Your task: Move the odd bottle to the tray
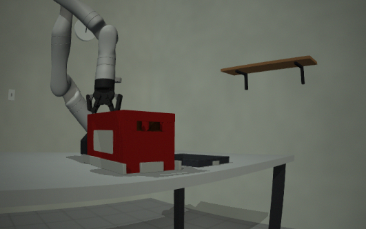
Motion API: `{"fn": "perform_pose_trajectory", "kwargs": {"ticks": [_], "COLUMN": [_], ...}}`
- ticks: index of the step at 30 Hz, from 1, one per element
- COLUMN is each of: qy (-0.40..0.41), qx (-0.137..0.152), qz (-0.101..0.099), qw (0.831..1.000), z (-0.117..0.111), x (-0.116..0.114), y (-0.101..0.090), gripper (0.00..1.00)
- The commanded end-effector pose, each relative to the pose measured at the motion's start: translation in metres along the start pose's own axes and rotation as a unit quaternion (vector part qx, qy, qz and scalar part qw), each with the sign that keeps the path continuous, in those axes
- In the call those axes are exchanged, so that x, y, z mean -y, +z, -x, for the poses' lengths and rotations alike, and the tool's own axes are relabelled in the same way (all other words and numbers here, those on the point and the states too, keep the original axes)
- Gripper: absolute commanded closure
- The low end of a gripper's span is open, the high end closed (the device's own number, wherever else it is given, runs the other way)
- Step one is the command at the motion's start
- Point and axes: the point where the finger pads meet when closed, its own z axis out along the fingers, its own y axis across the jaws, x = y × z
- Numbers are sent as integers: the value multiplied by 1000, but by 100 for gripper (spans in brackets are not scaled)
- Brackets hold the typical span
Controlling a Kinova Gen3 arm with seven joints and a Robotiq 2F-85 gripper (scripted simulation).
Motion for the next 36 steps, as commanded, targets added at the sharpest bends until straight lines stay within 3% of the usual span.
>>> {"fn": "perform_pose_trajectory", "kwargs": {"ticks": [1,17,18,36], "qy": [0,0,0,0], "qx": [0,0,0,0], "qz": [1,1,1,1], "qw": [1000,1000,1000,1000], "z": [0,0,0,0], "x": [0,0,0,0], "y": [0,0,0,0], "gripper": [36,36,100,100]}}
